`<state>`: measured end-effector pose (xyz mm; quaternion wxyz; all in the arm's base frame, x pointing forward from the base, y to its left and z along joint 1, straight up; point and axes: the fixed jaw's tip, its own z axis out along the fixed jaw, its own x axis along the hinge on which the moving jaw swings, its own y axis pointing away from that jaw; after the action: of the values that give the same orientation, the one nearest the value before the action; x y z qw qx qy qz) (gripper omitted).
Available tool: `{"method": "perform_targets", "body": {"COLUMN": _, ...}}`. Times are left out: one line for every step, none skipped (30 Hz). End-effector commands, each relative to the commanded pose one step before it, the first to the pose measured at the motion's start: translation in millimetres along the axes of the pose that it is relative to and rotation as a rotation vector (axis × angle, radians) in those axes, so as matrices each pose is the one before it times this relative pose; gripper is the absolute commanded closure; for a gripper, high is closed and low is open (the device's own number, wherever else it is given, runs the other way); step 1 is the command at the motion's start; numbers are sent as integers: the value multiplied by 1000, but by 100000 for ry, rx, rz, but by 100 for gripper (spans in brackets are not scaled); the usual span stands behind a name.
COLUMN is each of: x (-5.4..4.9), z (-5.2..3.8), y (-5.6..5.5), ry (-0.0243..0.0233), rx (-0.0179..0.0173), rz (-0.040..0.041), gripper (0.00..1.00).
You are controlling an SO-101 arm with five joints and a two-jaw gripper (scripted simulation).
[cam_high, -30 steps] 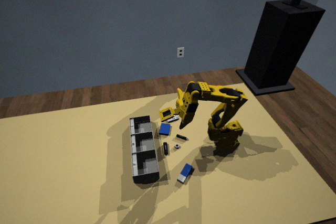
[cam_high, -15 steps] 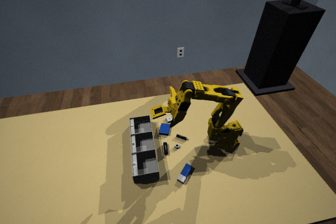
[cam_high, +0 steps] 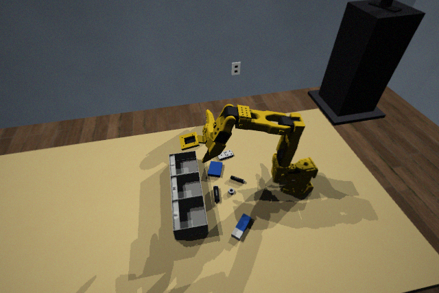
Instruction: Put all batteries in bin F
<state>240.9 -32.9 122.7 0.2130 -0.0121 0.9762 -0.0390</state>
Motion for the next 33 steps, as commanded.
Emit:
{"method": "perform_targets", "body": {"x": -10577, "z": -7600, "y": -5242, "ry": -6344, "rx": 1758, "rz": -19, "gripper": 0}}
{"method": "perform_targets", "body": {"x": 0, "z": 0, "y": 0, "ry": 0, "rx": 0, "rz": 0, "gripper": 0}}
{"method": "perform_targets", "body": {"x": -4, "z": -3, "y": 1, "ry": -2, "rx": 0, "rz": 0, "gripper": 0}}
{"method": "perform_targets", "body": {"x": 0, "z": 0, "y": 0, "ry": 0, "rx": 0, "rz": 0, "gripper": 0}}
{"method": "perform_targets", "body": {"x": 0, "z": 0, "y": 0, "ry": 0, "rx": 0, "rz": 0, "gripper": 0}}
{"method": "perform_targets", "body": {"x": 0, "z": 0, "y": 0, "ry": 0, "rx": 0, "rz": 0, "gripper": 0}}
{"method": "perform_targets", "body": {"x": 0, "z": 0, "y": 0, "ry": 0, "rx": 0, "rz": 0, "gripper": 0}}
{"method": "perform_targets", "body": {"x": 0, "z": 0, "y": 0, "ry": 0, "rx": 0, "rz": 0, "gripper": 0}}
{"method": "perform_targets", "body": {"x": 0, "z": 0, "y": 0, "ry": 0, "rx": 0, "rz": 0, "gripper": 0}}
{"method": "perform_targets", "body": {"x": 0, "z": 0, "y": 0, "ry": 0, "rx": 0, "rz": 0, "gripper": 0}}
{"method": "perform_targets", "body": {"x": 0, "z": 0, "y": 0, "ry": 0, "rx": 0, "rz": 0, "gripper": 0}}
{"method": "perform_targets", "body": {"x": 0, "z": 0, "y": 0, "ry": 0, "rx": 0, "rz": 0, "gripper": 0}}
{"method": "perform_targets", "body": {"x": 0, "z": 0, "y": 0, "ry": 0, "rx": 0, "rz": 0, "gripper": 0}}
{"method": "perform_targets", "body": {"x": 0, "z": 0, "y": 0, "ry": 0, "rx": 0, "rz": 0, "gripper": 0}}
{"method": "perform_targets", "body": {"x": 0, "z": 0, "y": 0, "ry": 0, "rx": 0, "rz": 0, "gripper": 0}}
{"method": "perform_targets", "body": {"x": 0, "z": 0, "y": 0, "ry": 0, "rx": 0, "rz": 0, "gripper": 0}}
{"method": "perform_targets", "body": {"x": 0, "z": 0, "y": 0, "ry": 0, "rx": 0, "rz": 0, "gripper": 0}}
{"method": "perform_targets", "body": {"x": 0, "z": 0, "y": 0, "ry": 0, "rx": 0, "rz": 0, "gripper": 0}}
{"method": "perform_targets", "body": {"x": 0, "z": 0, "y": 0, "ry": 0, "rx": 0, "rz": 0, "gripper": 0}}
{"method": "perform_targets", "body": {"x": -5053, "z": 1243, "y": -7369, "ry": -1983, "rx": 1641, "rz": -19, "gripper": 0}}
{"method": "perform_targets", "body": {"x": 0, "z": 0, "y": 0, "ry": 0, "rx": 0, "rz": 0, "gripper": 0}}
{"method": "perform_targets", "body": {"x": 0, "z": 0, "y": 0, "ry": 0, "rx": 0, "rz": 0, "gripper": 0}}
{"method": "perform_targets", "body": {"x": 0, "z": 0, "y": 0, "ry": 0, "rx": 0, "rz": 0, "gripper": 0}}
{"method": "perform_targets", "body": {"x": 0, "z": 0, "y": 0, "ry": 0, "rx": 0, "rz": 0, "gripper": 0}}
{"method": "perform_targets", "body": {"x": 0, "z": 0, "y": 0, "ry": 0, "rx": 0, "rz": 0, "gripper": 0}}
{"method": "perform_targets", "body": {"x": 0, "z": 0, "y": 0, "ry": 0, "rx": 0, "rz": 0, "gripper": 0}}
{"method": "perform_targets", "body": {"x": 0, "z": 0, "y": 0, "ry": 0, "rx": 0, "rz": 0, "gripper": 0}}
{"method": "perform_targets", "body": {"x": 0, "z": 0, "y": 0, "ry": 0, "rx": 0, "rz": 0, "gripper": 0}}
{"method": "perform_targets", "body": {"x": 0, "z": 0, "y": 0, "ry": 0, "rx": 0, "rz": 0, "gripper": 0}}
{"method": "perform_targets", "body": {"x": 0, "z": 0, "y": 0, "ry": 0, "rx": 0, "rz": 0, "gripper": 0}}
{"method": "perform_targets", "body": {"x": 0, "z": 0, "y": 0, "ry": 0, "rx": 0, "rz": 0, "gripper": 0}}
{"method": "perform_targets", "body": {"x": 0, "z": 0, "y": 0, "ry": 0, "rx": 0, "rz": 0, "gripper": 0}}
{"method": "perform_targets", "body": {"x": 0, "z": 0, "y": 0, "ry": 0, "rx": 0, "rz": 0, "gripper": 0}}
